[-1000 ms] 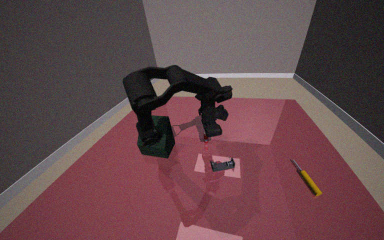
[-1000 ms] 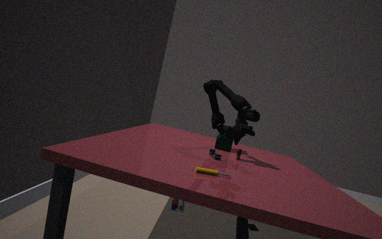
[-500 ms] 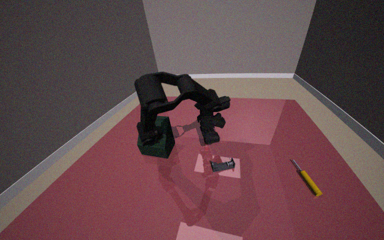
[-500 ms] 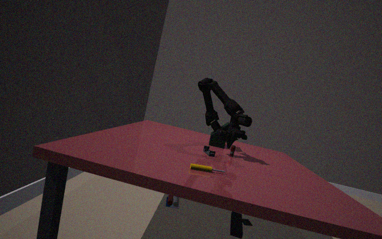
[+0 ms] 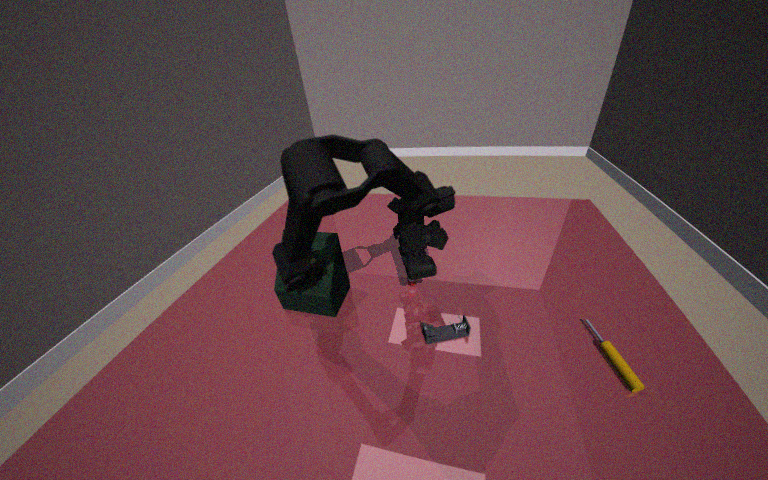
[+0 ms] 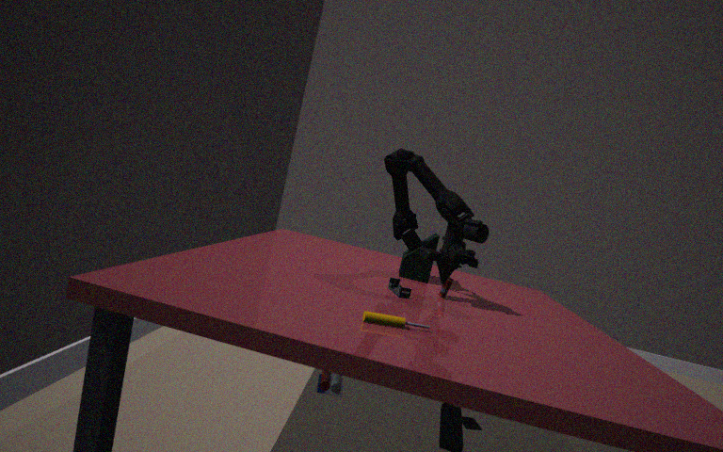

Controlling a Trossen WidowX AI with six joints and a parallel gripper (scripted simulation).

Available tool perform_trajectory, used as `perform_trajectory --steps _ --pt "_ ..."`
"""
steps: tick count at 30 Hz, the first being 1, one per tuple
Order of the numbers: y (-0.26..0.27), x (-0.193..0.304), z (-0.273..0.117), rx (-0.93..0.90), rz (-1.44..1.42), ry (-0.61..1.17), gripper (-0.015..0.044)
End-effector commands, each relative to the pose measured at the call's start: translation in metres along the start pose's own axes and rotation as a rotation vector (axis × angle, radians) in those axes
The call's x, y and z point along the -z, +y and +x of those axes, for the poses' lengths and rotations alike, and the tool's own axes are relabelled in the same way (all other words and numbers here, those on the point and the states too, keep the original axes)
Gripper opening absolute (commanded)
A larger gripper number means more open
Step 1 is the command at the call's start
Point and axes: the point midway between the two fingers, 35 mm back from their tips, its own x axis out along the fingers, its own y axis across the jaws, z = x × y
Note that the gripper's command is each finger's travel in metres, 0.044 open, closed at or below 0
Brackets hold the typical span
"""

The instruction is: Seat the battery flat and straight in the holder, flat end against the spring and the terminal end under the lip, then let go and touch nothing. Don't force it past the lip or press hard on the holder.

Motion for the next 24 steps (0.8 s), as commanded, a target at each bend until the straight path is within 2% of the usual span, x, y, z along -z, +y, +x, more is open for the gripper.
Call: perform_trajectory --steps 1,24 --pt "0.008 0.0 0.001 -0.007 0.003 0.005 0.0" --pt "0.034 0.001 -0.005 -0.002 -0.002 0.004 0.0"
